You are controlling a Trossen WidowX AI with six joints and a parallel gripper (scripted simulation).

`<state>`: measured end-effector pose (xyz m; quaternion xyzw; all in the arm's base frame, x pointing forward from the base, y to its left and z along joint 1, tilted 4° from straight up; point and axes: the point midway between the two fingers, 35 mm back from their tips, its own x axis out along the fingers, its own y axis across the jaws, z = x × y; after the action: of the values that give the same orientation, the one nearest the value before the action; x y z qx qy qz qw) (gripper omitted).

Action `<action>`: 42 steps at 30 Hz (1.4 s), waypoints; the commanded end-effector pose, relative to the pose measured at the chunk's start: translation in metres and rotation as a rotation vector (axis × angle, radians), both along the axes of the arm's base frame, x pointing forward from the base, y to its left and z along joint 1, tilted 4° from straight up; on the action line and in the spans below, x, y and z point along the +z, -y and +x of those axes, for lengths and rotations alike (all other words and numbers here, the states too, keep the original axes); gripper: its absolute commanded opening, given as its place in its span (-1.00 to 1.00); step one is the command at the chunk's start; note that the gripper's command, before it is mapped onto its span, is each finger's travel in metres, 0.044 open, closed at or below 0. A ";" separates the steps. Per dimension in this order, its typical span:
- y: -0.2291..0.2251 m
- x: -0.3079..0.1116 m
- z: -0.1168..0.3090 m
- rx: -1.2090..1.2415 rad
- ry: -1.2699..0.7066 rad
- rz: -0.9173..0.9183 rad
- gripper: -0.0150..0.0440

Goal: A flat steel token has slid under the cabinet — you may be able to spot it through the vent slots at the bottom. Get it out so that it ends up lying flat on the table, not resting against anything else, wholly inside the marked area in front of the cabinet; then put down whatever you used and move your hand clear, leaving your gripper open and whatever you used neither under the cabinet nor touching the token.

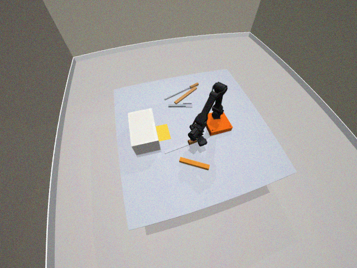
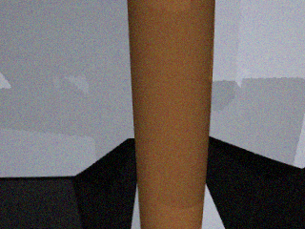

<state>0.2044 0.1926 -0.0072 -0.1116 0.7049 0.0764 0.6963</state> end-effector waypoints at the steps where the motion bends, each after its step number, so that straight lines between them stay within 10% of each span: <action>1: -0.001 0.001 0.002 -0.042 0.006 0.003 -0.49; 27: 0.000 0.001 0.002 -0.239 0.015 0.002 -0.49; 34: 0.001 0.000 0.001 -0.214 0.011 -0.001 0.13; 42: 0.001 0.000 0.001 -0.219 0.014 0.002 0.36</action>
<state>0.2052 0.1918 -0.0070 -0.0346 0.7091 -0.0010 0.7043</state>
